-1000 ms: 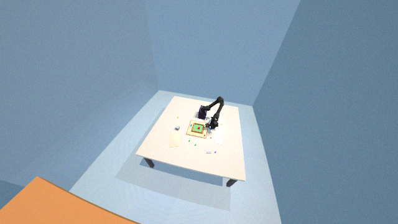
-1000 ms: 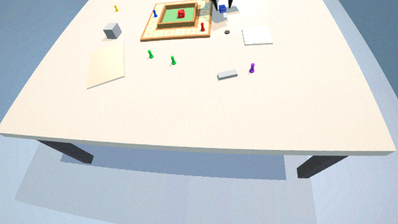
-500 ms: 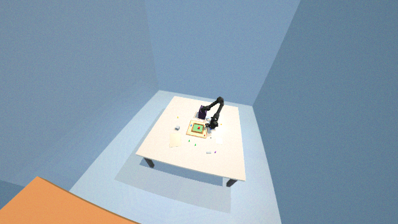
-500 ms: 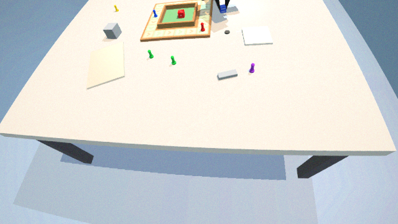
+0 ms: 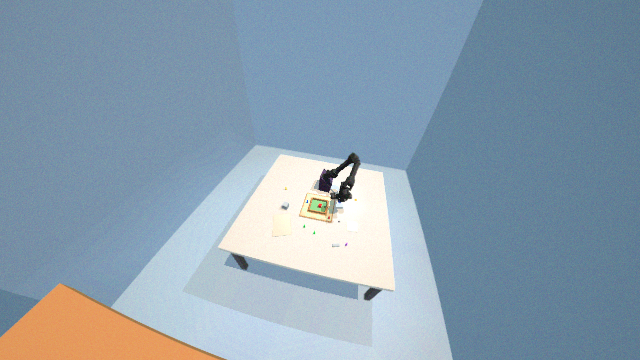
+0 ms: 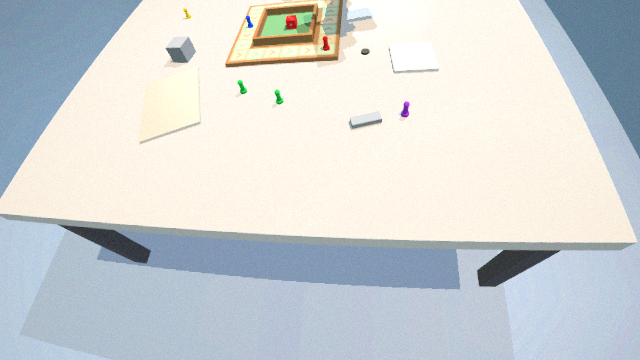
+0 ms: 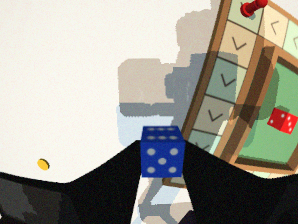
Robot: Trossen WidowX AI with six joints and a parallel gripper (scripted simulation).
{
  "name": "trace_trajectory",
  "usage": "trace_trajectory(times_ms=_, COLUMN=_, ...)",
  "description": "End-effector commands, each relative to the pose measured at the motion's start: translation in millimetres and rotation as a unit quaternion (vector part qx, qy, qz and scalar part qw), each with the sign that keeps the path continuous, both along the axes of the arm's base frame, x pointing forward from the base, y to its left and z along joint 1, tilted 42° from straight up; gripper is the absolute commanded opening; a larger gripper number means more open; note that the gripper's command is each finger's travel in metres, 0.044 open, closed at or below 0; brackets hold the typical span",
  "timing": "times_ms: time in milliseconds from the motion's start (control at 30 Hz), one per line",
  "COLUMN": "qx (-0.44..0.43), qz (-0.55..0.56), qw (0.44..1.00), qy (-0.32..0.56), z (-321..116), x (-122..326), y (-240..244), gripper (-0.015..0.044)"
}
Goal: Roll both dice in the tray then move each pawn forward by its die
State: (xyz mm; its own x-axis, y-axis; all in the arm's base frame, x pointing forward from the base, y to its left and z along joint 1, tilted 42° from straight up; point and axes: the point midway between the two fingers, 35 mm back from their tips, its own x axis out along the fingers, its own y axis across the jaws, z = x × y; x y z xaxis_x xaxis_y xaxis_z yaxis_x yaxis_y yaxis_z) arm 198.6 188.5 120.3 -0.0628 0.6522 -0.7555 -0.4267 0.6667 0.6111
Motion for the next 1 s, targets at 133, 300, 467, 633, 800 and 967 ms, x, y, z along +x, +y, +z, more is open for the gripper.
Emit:
trace_trajectory(times_ms=133, qx=0.009, qz=0.001, qw=1.000, qy=-0.006, z=37, x=-4, y=-27, gripper=0.0000)
trace_trajectory(times_ms=300, qx=0.008, qz=-0.008, qw=1.000, qy=0.001, z=37, x=-2, y=-28, gripper=0.0000)
trace_trajectory(times_ms=467, qx=-0.001, qz=-0.071, qw=0.996, qy=0.054, z=25, x=14, y=-35, gripper=0.0000)
trace_trajectory(times_ms=633, qx=-0.010, qz=-0.136, qw=0.985, qy=0.108, z=10, x=28, y=-45, gripper=0.0000)
trace_trajectory(times_ms=800, qx=-0.019, qz=-0.200, qw=0.966, qy=0.161, z=-8, x=38, y=-58, gripper=0.0000)
trace_trajectory(times_ms=967, qx=-0.026, qz=-0.263, qw=0.940, qy=0.214, z=-26, x=46, y=-71, gripper=0.0000)
